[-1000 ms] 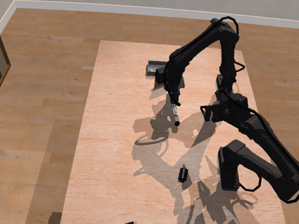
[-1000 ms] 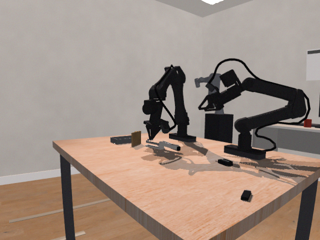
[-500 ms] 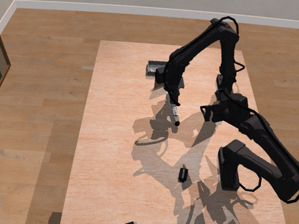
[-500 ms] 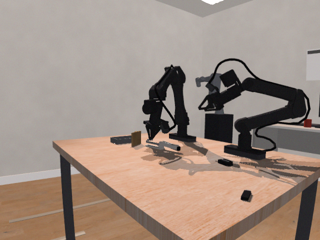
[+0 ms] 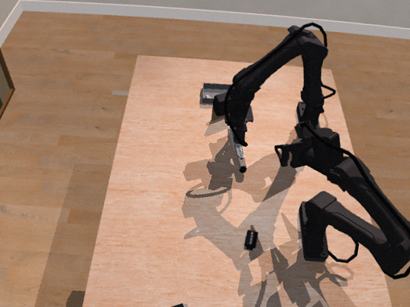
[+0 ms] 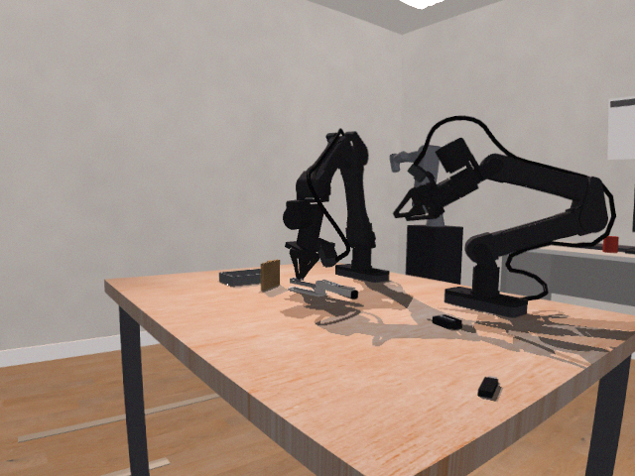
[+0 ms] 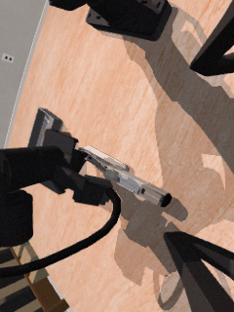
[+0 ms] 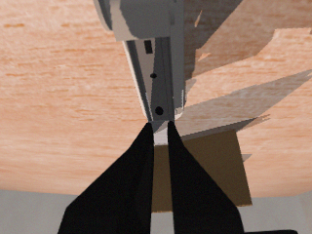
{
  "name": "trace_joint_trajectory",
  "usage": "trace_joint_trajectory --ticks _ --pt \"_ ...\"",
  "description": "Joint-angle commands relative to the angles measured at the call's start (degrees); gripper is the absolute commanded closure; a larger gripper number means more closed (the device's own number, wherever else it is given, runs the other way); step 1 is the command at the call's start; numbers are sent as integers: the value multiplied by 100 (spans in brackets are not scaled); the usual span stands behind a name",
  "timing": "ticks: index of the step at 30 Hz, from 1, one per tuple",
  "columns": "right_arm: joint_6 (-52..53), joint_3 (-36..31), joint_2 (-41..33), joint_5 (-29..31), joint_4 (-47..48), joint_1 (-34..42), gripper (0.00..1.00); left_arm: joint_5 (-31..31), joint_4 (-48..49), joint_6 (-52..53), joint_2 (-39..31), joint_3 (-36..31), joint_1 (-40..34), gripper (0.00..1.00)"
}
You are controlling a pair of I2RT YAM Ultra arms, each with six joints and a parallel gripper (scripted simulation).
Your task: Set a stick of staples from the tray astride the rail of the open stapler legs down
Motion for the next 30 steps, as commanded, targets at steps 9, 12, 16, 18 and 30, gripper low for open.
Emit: trace_joint_trajectory --ticks 9,12,16,18,30 --pt "58 -165 67 -84 240 -49 96 24 12 7 -85 43 41 0" --pt "64 -198 91 -85 291 -48 96 24 12 7 -85 43 41 0" --pt "59 -100 116 -86 200 -52 96 24 12 7 -85 43 41 0" --pt "11 176 173 -86 -51 -58 96 24 12 7 -85 43 41 0" --pt "10 187 146 -37 -44 -25 96 24 12 7 -85 43 41 0"
